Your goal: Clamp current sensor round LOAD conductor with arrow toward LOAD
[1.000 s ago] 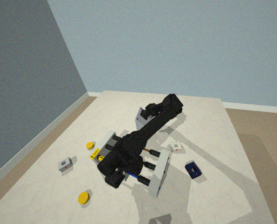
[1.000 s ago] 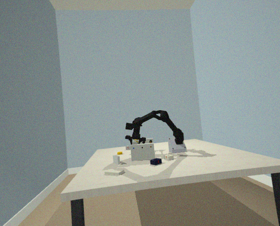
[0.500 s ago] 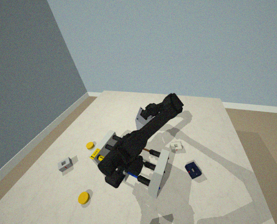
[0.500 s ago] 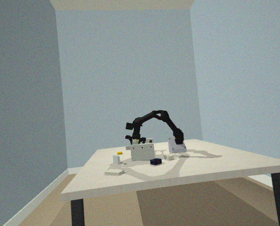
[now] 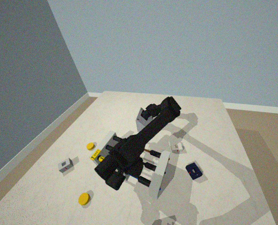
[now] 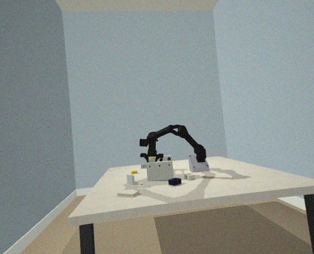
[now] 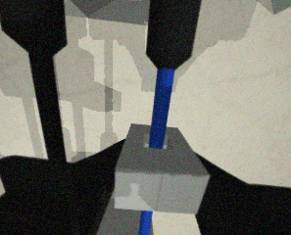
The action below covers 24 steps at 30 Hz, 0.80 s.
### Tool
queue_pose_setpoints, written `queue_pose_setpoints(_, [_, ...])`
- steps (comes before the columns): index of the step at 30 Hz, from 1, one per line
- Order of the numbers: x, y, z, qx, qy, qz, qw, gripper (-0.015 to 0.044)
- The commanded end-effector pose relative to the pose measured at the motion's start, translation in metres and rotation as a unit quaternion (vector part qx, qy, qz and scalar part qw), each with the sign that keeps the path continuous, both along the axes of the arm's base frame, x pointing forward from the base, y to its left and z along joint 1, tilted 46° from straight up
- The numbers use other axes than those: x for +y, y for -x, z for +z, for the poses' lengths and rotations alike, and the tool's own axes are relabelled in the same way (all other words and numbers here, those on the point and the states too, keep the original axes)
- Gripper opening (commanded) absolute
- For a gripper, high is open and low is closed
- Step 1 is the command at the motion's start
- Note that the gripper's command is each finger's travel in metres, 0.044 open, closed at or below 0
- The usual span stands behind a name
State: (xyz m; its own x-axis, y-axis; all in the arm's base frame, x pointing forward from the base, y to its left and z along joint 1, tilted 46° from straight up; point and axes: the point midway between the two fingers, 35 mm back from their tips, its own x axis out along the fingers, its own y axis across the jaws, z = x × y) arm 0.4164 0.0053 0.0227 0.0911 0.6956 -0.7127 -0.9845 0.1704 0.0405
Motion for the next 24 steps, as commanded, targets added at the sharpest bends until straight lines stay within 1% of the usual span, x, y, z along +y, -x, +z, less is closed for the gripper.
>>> queue_pose_setpoints(1, [-0.0003, 0.0002, 0.0001, 0.018, -0.003, 0.022, 1.0, 0.0])
queue_pose_setpoints(14, [0.0034, 0.0009, -0.003, 0.022, -0.005, 0.025, 0.999, 0.0])
queue_pose_setpoints(24, [0.0002, 0.0014, -0.0001, 0.023, -0.006, 0.023, 0.999, 0.0258])
